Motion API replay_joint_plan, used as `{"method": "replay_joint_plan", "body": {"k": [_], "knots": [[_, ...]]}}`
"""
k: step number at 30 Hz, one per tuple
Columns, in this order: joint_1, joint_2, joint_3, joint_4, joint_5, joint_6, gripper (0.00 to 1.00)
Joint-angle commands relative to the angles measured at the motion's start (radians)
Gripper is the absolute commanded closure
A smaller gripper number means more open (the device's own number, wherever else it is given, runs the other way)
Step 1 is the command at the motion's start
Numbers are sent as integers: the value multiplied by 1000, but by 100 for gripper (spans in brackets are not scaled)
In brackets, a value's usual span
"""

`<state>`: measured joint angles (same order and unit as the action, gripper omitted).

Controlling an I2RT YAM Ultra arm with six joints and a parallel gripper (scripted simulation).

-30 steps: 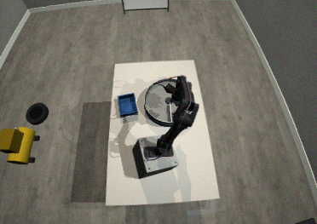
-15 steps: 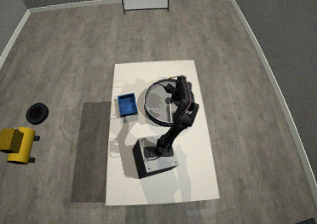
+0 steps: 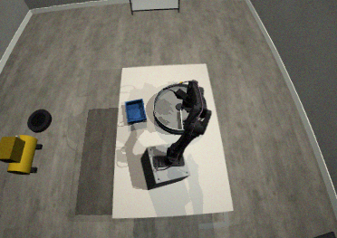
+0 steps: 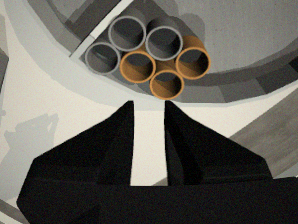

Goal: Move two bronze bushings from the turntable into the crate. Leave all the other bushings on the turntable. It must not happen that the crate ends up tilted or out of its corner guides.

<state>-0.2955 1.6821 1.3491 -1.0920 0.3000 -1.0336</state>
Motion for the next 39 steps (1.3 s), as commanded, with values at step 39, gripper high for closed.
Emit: {"method": "replay_joint_plan", "body": {"k": [39], "knots": [[-205,184,2,267,-32,-205,85]]}}
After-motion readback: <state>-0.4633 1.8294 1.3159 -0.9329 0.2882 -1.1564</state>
